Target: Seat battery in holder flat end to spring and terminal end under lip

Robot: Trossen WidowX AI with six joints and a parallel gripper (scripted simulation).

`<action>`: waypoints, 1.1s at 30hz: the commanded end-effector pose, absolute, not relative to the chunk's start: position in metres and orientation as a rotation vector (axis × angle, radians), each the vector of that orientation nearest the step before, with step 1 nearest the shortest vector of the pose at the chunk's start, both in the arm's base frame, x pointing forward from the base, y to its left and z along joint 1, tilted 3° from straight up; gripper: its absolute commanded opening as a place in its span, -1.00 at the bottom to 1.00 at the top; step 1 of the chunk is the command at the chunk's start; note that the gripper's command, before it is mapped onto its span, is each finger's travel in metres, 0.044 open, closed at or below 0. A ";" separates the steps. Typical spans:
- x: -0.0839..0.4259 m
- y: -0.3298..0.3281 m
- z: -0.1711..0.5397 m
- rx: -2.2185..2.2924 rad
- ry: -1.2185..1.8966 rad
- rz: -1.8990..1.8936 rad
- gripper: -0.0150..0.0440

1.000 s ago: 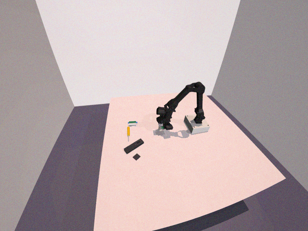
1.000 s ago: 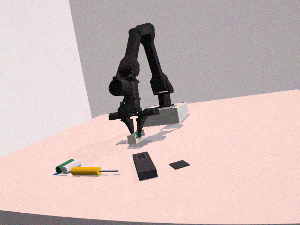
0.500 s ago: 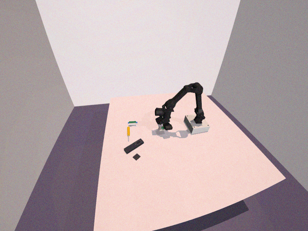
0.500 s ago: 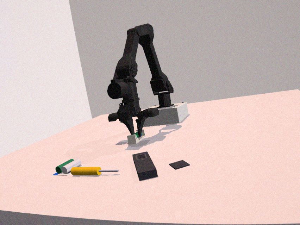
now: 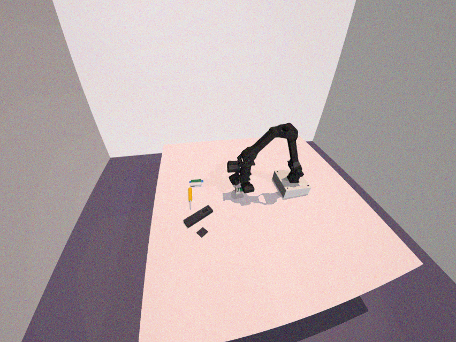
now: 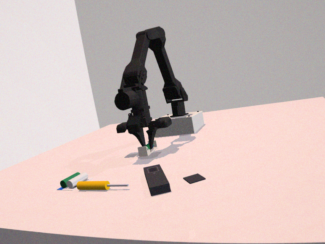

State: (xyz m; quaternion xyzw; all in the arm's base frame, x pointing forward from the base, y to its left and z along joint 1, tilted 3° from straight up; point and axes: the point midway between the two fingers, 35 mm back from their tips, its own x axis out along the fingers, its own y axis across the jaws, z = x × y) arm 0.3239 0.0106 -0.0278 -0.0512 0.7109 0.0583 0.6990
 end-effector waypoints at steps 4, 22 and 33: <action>0.322 0.010 -0.029 -0.114 1.617 0.126 -0.26; 0.323 0.010 -0.030 -0.112 1.624 0.128 -0.26; 0.332 0.011 -0.029 -0.112 1.620 0.128 -0.26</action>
